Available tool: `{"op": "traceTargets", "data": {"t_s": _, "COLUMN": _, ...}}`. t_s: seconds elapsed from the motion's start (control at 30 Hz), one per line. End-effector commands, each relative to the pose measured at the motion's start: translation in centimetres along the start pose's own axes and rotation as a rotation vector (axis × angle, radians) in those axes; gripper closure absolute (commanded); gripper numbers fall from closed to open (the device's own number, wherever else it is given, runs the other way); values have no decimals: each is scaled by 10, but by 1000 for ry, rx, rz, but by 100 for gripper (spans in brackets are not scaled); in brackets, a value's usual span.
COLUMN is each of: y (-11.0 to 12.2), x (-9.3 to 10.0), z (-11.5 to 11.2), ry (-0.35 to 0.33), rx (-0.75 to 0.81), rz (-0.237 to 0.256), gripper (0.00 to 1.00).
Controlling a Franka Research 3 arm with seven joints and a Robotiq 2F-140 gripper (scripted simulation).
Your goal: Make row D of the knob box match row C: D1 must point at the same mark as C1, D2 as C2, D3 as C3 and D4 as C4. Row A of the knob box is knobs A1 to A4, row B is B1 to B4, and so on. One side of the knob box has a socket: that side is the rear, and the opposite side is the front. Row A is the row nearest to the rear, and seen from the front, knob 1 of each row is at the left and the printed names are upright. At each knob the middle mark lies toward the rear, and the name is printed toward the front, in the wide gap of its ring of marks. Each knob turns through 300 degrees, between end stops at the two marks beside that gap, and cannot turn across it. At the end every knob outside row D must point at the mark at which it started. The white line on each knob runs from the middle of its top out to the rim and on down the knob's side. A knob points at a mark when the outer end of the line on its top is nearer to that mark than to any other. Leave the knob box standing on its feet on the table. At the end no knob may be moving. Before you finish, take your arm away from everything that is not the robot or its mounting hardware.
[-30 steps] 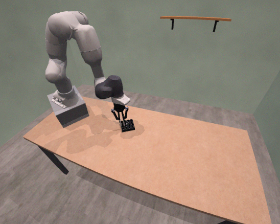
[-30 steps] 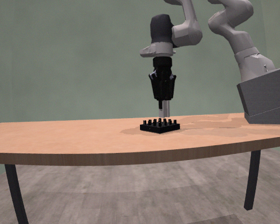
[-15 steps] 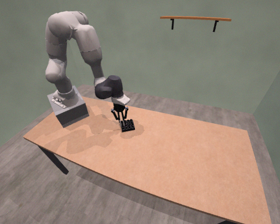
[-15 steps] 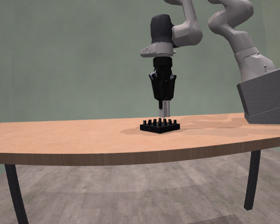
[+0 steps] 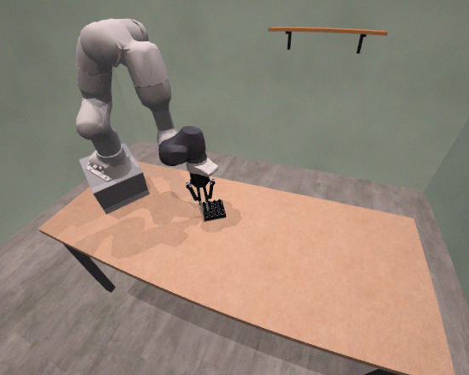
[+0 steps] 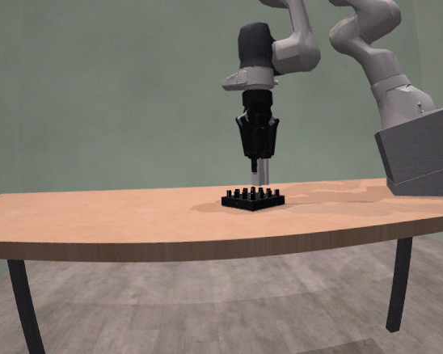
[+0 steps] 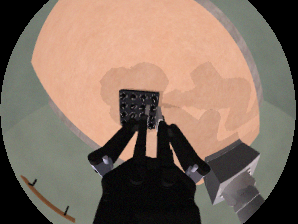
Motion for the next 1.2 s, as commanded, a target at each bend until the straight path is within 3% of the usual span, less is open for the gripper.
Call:
{"op": "traceTargets", "data": {"t_s": 0.0, "y": 0, "x": 0, "z": -1, "ry": -1, "rx": 3, "rz": 1, "gripper": 88}}
{"op": "traceTargets", "data": {"t_s": 1.17, "y": 0, "x": -10, "z": -1, "ry": -1, "rx": 3, "rz": 1, "gripper": 88}}
Point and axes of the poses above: the point where the finger pads meet when closed, its own x axis back along the fingers, its own y axis across the jaws, z = x × y, the point moved 2 cm from there along x, back along the fingers, and after that the axes turned 15 degrees about x, right-handed, at the moved point
